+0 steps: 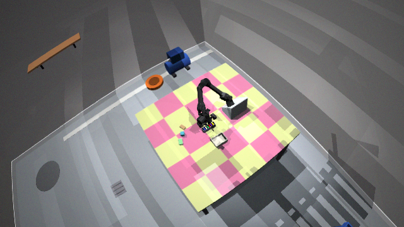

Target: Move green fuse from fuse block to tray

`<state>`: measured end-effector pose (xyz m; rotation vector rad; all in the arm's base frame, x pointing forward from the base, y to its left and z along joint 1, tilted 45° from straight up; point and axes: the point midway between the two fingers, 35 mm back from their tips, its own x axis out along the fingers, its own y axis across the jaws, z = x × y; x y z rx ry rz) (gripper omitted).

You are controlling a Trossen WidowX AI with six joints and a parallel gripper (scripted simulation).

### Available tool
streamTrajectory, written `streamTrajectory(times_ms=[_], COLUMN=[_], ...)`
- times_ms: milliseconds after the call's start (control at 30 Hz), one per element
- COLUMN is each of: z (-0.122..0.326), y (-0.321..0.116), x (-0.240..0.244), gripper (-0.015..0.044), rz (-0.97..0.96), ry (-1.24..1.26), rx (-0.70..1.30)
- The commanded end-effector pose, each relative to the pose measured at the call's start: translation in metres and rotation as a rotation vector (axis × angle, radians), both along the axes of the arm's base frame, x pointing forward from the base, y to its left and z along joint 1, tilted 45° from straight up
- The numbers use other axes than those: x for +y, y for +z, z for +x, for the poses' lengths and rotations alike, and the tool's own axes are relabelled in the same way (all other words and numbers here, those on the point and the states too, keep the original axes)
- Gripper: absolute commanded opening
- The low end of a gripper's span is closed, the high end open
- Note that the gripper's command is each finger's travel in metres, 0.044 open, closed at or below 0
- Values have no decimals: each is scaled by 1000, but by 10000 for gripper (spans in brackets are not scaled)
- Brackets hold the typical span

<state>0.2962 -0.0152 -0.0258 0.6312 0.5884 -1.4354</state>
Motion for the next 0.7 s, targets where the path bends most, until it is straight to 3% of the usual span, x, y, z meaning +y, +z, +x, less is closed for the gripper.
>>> streamTrajectory(times_ms=[0,667], z=[-1,1], y=[-3,-17], x=[-3,-17], gripper=[74,74], rz=[2,1], ry=[-3,-3], rx=[4,4])
